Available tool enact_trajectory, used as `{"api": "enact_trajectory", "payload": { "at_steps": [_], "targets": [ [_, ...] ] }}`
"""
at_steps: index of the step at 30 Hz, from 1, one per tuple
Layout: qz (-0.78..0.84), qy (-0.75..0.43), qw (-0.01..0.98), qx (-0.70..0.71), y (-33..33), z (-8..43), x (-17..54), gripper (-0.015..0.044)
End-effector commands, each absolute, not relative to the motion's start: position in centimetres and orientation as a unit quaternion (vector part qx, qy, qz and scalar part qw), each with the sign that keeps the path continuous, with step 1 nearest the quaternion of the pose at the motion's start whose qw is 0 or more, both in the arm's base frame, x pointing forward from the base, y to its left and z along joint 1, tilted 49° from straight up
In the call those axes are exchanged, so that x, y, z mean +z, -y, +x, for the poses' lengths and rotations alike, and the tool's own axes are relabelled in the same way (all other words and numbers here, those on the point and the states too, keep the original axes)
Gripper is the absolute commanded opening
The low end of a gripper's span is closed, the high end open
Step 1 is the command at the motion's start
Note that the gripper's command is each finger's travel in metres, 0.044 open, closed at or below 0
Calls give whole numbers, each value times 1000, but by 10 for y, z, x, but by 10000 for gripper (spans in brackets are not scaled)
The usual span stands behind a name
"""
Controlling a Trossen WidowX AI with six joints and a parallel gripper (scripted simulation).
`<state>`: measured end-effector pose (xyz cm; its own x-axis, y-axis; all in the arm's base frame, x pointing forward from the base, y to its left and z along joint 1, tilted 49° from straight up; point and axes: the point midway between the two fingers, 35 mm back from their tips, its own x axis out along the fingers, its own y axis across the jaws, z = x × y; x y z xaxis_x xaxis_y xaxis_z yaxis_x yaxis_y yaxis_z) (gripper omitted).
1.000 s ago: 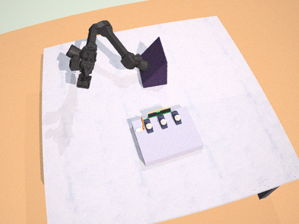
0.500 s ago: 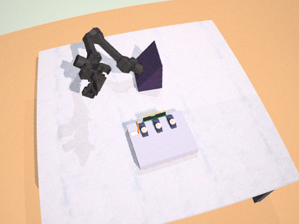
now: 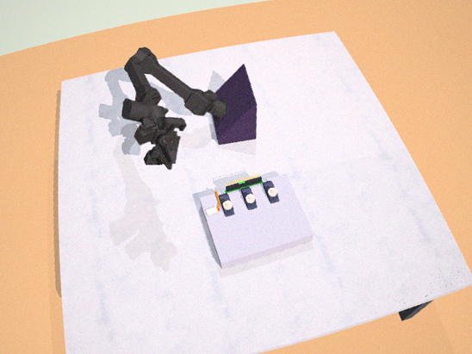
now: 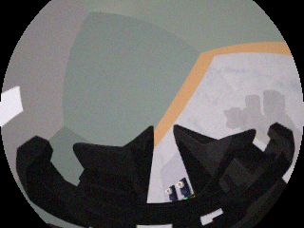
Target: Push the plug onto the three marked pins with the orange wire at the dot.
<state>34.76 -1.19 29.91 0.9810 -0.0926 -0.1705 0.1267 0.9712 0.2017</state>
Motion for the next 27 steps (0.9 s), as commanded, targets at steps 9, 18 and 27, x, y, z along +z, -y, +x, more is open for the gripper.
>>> {"api": "enact_trajectory", "payload": {
  "at_steps": [9,18,27],
  "targets": [
    [217,-210,938,-169,28,379,249,115],
    [274,-282,876,-278,40,392,211,115],
    [300,-326,801,-403,52,397,175,115]
  ]
}}
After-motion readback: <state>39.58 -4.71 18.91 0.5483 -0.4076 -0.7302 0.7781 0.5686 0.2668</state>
